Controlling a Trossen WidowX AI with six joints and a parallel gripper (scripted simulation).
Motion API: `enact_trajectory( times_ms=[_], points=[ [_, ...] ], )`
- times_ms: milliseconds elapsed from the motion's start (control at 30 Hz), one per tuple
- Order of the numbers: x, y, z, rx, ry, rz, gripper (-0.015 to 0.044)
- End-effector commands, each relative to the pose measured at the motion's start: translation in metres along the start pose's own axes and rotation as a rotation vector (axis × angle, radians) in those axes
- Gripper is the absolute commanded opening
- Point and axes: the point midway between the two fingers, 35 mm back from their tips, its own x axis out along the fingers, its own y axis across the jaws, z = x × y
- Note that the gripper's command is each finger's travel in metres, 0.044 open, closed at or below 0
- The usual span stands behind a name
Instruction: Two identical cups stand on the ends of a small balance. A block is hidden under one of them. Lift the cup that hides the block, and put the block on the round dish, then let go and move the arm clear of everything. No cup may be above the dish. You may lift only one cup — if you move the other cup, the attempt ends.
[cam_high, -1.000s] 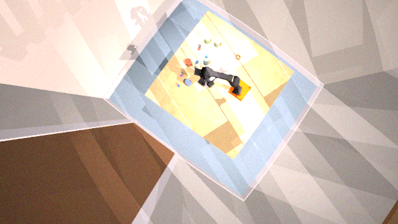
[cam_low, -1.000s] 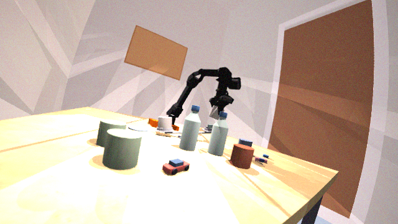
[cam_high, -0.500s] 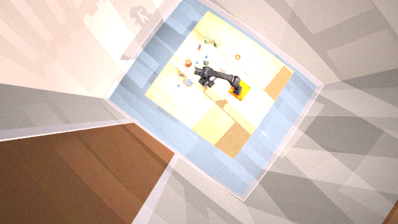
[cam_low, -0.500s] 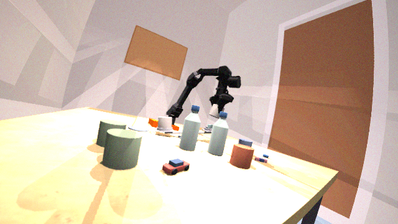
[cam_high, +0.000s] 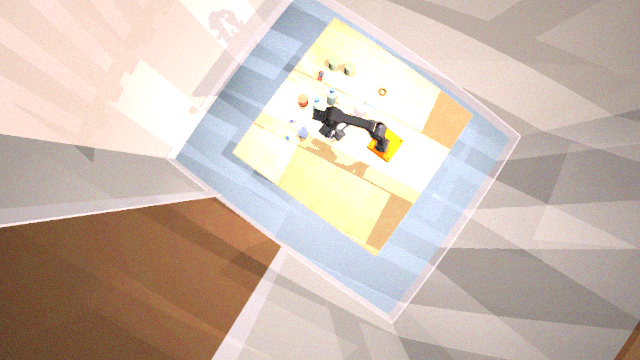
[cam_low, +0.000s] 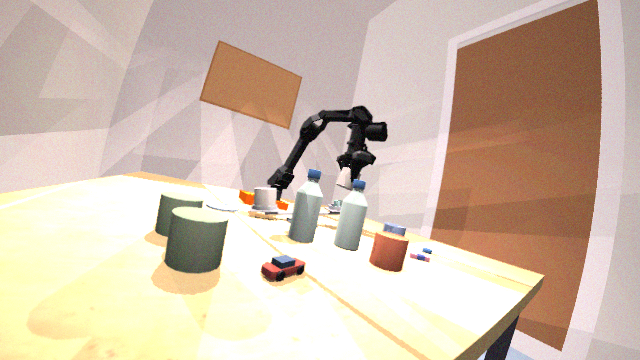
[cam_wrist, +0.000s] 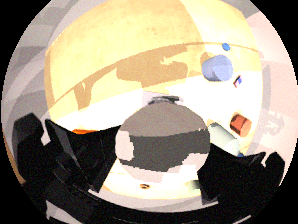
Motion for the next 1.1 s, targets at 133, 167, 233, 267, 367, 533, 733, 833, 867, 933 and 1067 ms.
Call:
enact_trajectory(
  times_ms=[133, 167, 233, 267, 367, 533, 733, 833, 867, 933, 1067],
  points=[
    [0.0004, 0.0000, 0.0000, 0.000, 0.001, 0.001, 0.0000],
    [0.0004, 0.0000, 0.0000, 0.000, 0.001, 0.001, 0.0000],
    [0.0004, 0.0000, 0.0000, 0.000, 0.001, 0.001, 0.0000],
    [0.0004, 0.0000, 0.0000, 0.000, 0.001, 0.001, 0.0000],
    [0.0004, 0.0000, 0.0000, 0.000, 0.001, 0.001, 0.0000],
    [0.0004, 0.0000, 0.0000, 0.000, 0.001, 0.001, 0.0000],
    [0.0004, 0.0000, 0.0000, 0.000, 0.001, 0.001, 0.0000],
    [0.0004, 0.0000, 0.0000, 0.000, 0.001, 0.001, 0.0000],
    [0.0004, 0.0000, 0.0000, 0.000, 0.001, 0.001, 0.0000],
    [0.0004, 0.0000, 0.0000, 0.000, 0.001, 0.001, 0.0000],
    [0.0023, 0.0021, 0.0023, 0.000, 0.000, 0.001, 0.0000]
  ],
)
